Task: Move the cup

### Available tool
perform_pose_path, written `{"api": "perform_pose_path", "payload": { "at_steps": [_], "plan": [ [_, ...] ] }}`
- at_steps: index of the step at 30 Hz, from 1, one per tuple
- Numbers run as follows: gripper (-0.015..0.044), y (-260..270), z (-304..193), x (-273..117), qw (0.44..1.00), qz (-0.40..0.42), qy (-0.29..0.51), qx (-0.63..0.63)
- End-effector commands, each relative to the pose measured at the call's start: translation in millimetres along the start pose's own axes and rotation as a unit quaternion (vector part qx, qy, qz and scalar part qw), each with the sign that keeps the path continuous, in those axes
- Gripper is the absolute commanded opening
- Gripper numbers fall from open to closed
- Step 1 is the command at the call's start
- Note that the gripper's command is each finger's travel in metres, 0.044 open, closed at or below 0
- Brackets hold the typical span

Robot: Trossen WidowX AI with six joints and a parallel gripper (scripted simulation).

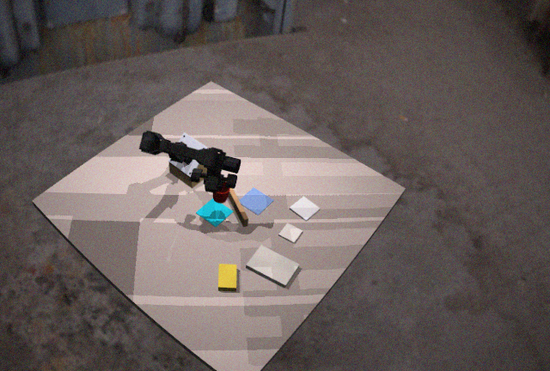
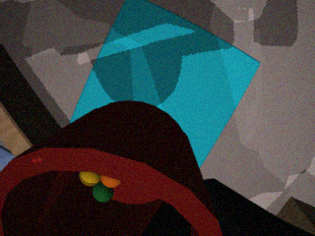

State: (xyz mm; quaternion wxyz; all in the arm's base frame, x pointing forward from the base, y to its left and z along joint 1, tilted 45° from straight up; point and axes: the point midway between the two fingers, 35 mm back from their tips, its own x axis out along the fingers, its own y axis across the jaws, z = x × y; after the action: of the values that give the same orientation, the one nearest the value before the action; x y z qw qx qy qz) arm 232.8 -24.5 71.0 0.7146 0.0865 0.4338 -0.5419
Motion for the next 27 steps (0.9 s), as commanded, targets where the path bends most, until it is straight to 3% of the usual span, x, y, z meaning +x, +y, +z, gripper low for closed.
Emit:
{"api": "perform_pose_path", "payload": {
  "at_steps": [1,27],
  "plan": [
    [0.0,-7,5,-1,1.0,0.001,-0.002,-0.002],
    [0.0,-22,14,15,1.0,0.001,-0.002,-0.002]
  ]
}}
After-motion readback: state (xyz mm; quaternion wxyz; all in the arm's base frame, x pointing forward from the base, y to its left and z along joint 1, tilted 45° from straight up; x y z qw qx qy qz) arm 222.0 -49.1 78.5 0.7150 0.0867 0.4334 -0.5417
